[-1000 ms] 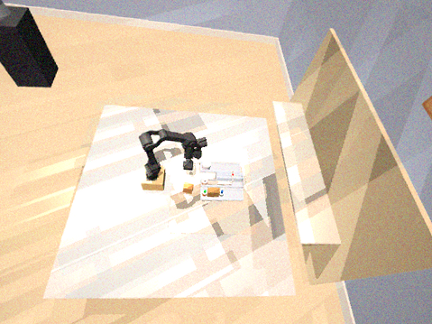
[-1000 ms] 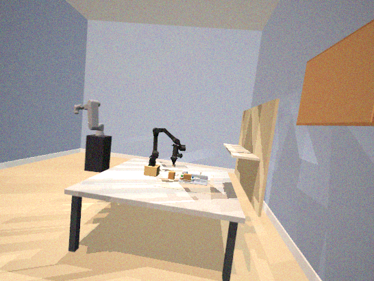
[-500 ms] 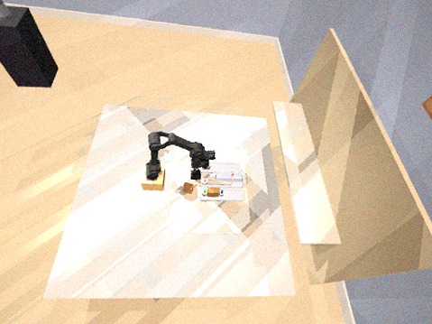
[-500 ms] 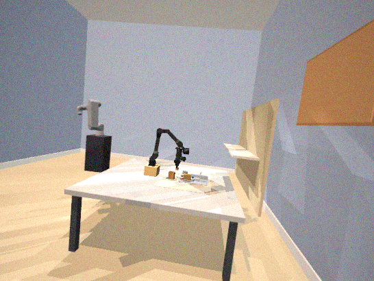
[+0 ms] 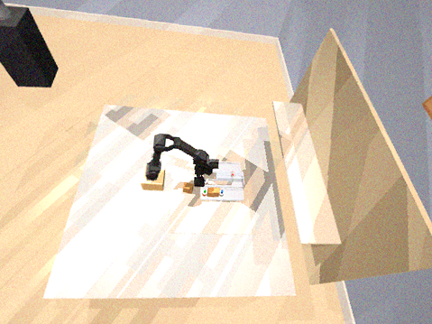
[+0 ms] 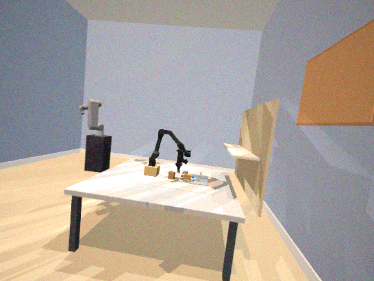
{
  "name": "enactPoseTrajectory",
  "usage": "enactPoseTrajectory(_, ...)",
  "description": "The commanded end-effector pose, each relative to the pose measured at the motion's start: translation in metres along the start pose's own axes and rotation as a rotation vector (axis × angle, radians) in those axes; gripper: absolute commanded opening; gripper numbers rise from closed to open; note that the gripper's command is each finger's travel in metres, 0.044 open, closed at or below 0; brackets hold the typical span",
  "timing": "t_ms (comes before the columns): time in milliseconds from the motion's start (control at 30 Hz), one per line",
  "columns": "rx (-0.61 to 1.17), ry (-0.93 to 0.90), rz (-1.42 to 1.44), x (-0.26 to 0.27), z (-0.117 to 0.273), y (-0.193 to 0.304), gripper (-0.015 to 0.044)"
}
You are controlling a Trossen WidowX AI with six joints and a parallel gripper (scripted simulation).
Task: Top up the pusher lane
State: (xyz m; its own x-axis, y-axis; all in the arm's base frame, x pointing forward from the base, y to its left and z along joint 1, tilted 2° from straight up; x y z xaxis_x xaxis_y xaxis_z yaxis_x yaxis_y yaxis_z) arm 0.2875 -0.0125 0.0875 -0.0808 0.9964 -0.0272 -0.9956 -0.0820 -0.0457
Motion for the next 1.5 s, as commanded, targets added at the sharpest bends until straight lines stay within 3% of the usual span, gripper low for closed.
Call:
enactPoseTrajectory(0, -0.001, -0.004, 0.002, 0.0, -0.011, -0.001, 0.0)
enactPoseTrajectory(1467, -0.002, -0.004, 0.002, -0.003, -0.017, -0.019, 0.0)
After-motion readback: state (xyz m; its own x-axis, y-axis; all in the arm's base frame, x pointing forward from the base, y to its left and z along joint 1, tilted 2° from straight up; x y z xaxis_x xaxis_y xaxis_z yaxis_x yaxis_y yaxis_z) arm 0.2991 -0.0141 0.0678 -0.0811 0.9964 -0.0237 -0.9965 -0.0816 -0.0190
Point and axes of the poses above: the point midway between the two fingers, 35 mm back from their tips, its own z axis back along the fingers, its own x axis across the jaws, y = z × x, the point moved 6 cm from there along z, back along the fingers, and after that the axes turned 8 degrees about z, right-handed, at the moved point
